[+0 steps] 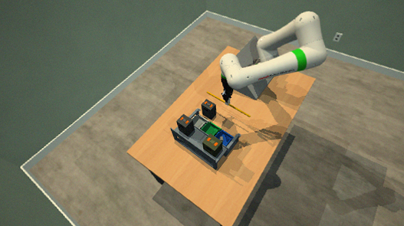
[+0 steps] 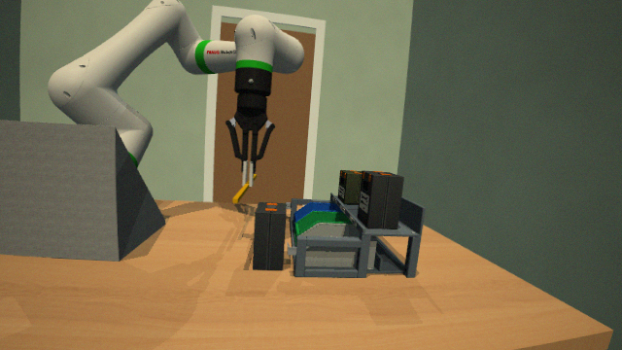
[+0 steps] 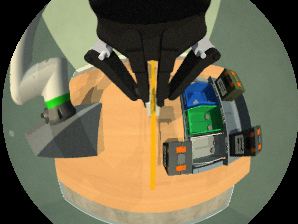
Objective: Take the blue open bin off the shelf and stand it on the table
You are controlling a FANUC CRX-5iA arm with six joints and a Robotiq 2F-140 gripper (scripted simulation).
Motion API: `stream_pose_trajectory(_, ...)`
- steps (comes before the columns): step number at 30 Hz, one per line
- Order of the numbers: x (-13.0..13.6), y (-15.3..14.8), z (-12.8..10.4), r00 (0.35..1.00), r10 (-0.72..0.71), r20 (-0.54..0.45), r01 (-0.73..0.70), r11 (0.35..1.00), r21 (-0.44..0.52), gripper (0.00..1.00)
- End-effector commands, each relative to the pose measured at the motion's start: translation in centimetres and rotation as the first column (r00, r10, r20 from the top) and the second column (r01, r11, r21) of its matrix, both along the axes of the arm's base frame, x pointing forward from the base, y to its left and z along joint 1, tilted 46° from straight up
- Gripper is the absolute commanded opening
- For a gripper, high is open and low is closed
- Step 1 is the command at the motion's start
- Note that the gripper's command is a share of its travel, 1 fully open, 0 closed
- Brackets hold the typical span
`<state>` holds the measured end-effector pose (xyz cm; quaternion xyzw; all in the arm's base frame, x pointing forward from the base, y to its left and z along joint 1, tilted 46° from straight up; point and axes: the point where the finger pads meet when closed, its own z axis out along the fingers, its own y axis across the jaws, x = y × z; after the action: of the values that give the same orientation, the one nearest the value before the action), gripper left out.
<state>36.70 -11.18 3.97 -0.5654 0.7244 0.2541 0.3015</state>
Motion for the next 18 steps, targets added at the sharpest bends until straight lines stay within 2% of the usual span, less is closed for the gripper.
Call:
stream_pose_trajectory(1,-0.8,0.2,0.0,1.0,0.0,0.0,0.0,1.0,0.0,0.0)
stream_pose_trajectory(5,-3.9,0.9,0.1,1.0,0.0,0.0,0.0,1.0,0.0,0.0)
stream_pose_trajectory(17,-3.9,0.9,0.1,1.0,0.0,0.0,0.0,1.0,0.0,0.0)
stream_pose_trajectory(18,-4.9,1.2,0.1,1.0,0.0,0.0,0.0,1.0,0.0,0.0)
